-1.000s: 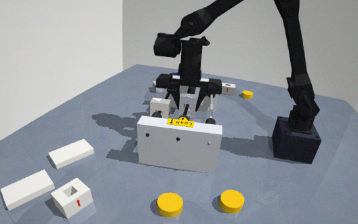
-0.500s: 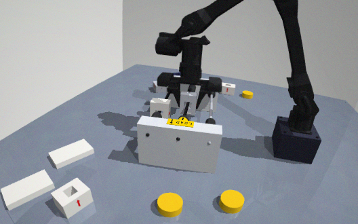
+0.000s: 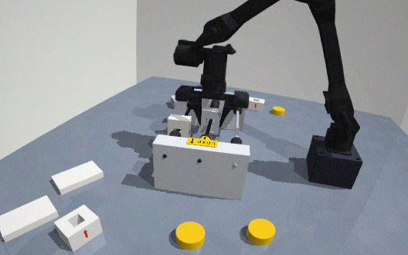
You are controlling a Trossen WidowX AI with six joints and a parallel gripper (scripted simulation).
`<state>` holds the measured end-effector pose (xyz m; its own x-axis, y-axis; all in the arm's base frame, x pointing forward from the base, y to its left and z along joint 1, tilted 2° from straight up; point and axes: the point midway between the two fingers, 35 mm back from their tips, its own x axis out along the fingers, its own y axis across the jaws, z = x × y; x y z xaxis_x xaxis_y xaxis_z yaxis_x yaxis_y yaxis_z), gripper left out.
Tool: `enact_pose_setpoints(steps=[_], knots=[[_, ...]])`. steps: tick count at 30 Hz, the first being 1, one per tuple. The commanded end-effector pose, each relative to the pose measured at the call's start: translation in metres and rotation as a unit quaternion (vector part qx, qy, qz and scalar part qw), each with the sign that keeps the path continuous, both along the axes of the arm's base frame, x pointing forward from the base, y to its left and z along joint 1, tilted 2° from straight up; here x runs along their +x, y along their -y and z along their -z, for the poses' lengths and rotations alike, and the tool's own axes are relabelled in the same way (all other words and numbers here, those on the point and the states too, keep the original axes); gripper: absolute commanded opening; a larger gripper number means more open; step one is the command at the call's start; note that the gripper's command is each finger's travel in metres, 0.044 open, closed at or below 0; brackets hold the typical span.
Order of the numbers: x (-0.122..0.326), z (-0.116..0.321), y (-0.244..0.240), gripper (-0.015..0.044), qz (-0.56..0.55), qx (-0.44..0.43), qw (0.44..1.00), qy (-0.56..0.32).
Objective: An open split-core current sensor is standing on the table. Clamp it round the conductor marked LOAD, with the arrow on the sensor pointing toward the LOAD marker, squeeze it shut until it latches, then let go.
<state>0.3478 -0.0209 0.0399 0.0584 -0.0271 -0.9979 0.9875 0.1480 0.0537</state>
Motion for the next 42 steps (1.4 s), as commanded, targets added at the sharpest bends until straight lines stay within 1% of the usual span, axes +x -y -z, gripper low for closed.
enact_pose_setpoints(steps=[1,33,40,42], knots=[[-0.0001,-0.0002,0.0000,0.0260,0.000,0.000,1.000,0.000],[-0.0001,-0.0002,0.0000,0.0260,0.000,0.000,1.000,0.000],[-0.0001,-0.0002,0.0000,0.0440,0.000,0.000,1.000,0.000],[-0.0001,-0.0002,0.0000,0.0440,0.000,0.000,1.000,0.000]])
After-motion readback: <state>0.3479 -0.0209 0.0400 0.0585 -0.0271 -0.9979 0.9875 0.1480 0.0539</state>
